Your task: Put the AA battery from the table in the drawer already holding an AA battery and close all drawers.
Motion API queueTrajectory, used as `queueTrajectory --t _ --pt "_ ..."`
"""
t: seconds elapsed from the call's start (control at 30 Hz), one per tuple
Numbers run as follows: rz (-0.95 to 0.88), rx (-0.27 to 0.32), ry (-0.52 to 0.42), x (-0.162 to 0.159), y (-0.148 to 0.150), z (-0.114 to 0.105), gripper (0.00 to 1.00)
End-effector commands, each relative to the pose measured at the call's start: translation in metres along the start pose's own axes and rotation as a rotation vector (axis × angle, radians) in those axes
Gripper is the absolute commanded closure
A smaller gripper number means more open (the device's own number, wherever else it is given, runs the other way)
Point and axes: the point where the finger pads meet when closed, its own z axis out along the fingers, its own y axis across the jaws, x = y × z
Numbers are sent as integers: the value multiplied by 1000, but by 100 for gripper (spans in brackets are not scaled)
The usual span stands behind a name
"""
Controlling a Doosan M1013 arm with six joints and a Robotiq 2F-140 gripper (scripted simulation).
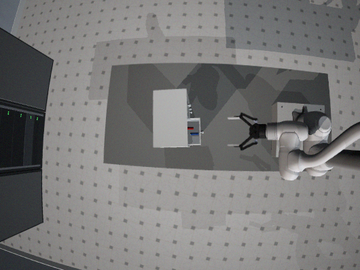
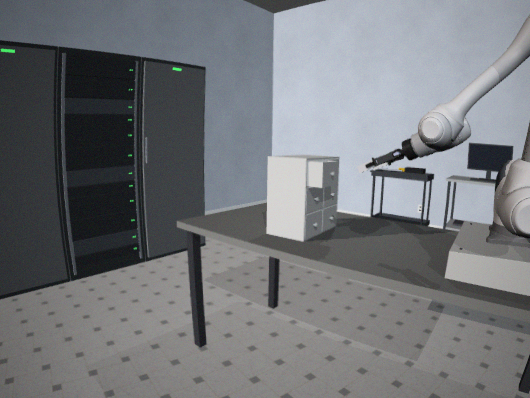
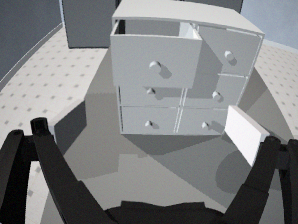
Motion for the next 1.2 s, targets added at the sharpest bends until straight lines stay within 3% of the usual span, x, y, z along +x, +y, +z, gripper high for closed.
queueTrajectory --t 0.0,0.37,0.4,1.17 --pt "5 50 57 -1 5 6 0" --pt "6 49 100 -3 5 10 0" --pt "6 49 100 -3 5 10 100" --pt "6 49 100 -3 5 11 100"
